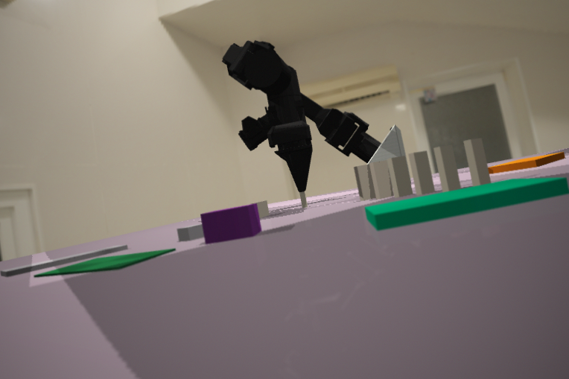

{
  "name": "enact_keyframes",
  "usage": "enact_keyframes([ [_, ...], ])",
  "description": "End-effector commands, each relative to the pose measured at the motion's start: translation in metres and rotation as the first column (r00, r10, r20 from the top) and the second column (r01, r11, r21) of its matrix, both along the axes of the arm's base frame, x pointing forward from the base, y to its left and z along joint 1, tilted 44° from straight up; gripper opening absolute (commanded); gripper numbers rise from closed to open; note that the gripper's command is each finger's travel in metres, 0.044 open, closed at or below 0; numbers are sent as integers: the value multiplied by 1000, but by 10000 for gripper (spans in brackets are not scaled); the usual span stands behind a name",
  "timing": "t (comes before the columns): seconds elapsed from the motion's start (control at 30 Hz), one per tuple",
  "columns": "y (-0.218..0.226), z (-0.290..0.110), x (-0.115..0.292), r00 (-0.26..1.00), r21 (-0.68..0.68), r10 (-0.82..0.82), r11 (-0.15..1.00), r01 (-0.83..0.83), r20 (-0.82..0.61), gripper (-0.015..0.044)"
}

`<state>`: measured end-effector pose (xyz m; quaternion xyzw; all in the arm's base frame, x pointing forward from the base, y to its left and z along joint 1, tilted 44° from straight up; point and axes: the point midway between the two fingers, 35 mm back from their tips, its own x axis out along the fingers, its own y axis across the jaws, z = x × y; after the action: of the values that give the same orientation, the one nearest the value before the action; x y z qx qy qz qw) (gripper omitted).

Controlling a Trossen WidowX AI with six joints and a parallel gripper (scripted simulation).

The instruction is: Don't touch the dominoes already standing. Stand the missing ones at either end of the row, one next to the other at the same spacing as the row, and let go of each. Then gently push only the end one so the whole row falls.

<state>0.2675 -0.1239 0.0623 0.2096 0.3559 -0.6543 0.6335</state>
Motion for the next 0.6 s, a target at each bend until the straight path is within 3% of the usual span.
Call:
enact_keyframes([
  [0.0, 22, 21, 11, 1000, 7, 2, 1000, -2, 8, 107],
  [0.23, 88, 92, 14, 1000, 5, -3, 1000, 3, 7, 107],
  [0.57, 91, 92, 15, 998, 13, 46, 999, -46, -38, 107],
])
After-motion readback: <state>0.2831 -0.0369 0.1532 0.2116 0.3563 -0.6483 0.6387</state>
